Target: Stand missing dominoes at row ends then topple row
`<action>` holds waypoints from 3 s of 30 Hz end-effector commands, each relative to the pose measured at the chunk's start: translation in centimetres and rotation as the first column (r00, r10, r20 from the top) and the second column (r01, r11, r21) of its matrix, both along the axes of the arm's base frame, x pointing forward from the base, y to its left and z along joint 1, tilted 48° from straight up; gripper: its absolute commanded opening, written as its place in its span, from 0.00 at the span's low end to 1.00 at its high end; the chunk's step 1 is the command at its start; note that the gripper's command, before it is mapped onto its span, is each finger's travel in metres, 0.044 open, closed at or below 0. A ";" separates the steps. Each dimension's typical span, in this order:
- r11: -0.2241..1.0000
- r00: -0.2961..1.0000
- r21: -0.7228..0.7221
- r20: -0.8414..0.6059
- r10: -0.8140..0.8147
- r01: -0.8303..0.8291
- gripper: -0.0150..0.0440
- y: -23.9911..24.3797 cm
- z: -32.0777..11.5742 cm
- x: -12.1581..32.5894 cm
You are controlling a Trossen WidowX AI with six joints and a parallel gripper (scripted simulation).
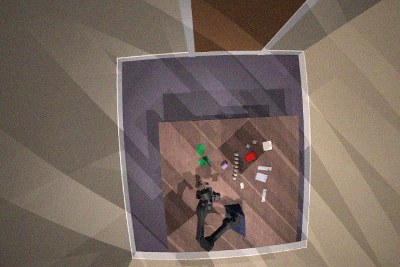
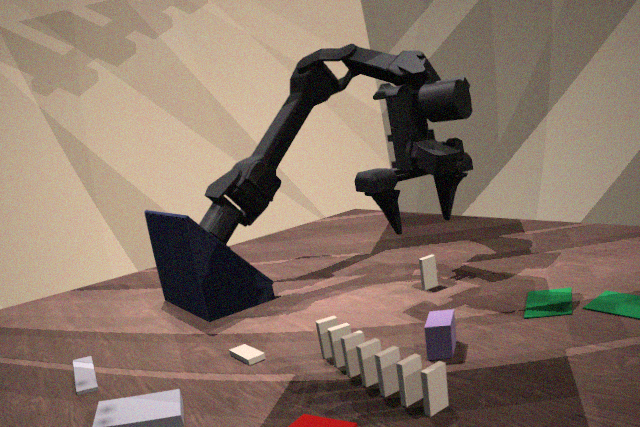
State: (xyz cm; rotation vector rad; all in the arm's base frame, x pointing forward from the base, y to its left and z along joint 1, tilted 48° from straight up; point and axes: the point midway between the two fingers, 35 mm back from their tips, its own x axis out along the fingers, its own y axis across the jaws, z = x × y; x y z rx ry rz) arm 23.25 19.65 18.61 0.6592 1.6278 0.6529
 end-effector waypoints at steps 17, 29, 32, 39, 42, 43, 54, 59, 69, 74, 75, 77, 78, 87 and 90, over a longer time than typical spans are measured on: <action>1.000 1.000 0.012 -0.015 0.003 -0.003 1.00 5.2 -4.5 -1.4; 1.000 1.000 0.013 -0.015 0.003 -0.003 0.64 5.5 -4.8 -1.4; 1.000 1.000 0.013 -0.015 0.003 -0.003 0.51 5.5 -4.8 -1.4; 1.000 1.000 0.013 -0.015 0.003 -0.003 0.44 5.5 -4.8 -1.4; 1.000 1.000 0.013 -0.015 0.003 -0.003 0.44 5.5 -4.8 -1.4; 1.000 1.000 0.013 -0.015 0.003 -0.003 0.44 5.5 -4.8 -1.4; 1.000 1.000 0.006 -0.014 0.008 -0.008 0.44 -3.9 3.6 0.6; 1.000 1.000 0.009 -0.015 0.007 -0.007 0.44 -4.3 4.0 0.6; 1.000 1.000 -0.021 -0.008 -0.003 0.003 0.44 -8.7 -1.5 4.7; 1.000 1.000 -0.029 -0.009 -0.004 0.004 0.44 -13.8 -7.4 6.8; 1.000 1.000 -0.027 -0.010 -0.004 0.003 0.44 -14.9 -8.7 7.0; 1.000 1.000 -0.020 -0.012 -0.002 0.001 0.44 -17.0 -11.1 7.0; 1.000 1.000 -0.015 -0.013 0.000 0.000 0.44 -18.1 -12.3 6.9; 1.000 1.000 -0.007 -0.013 0.001 -0.001 0.44 -19.2 -14.2 6.7; 1.000 1.000 -0.010 -0.012 0.000 0.000 0.44 -18.0 -15.4 6.8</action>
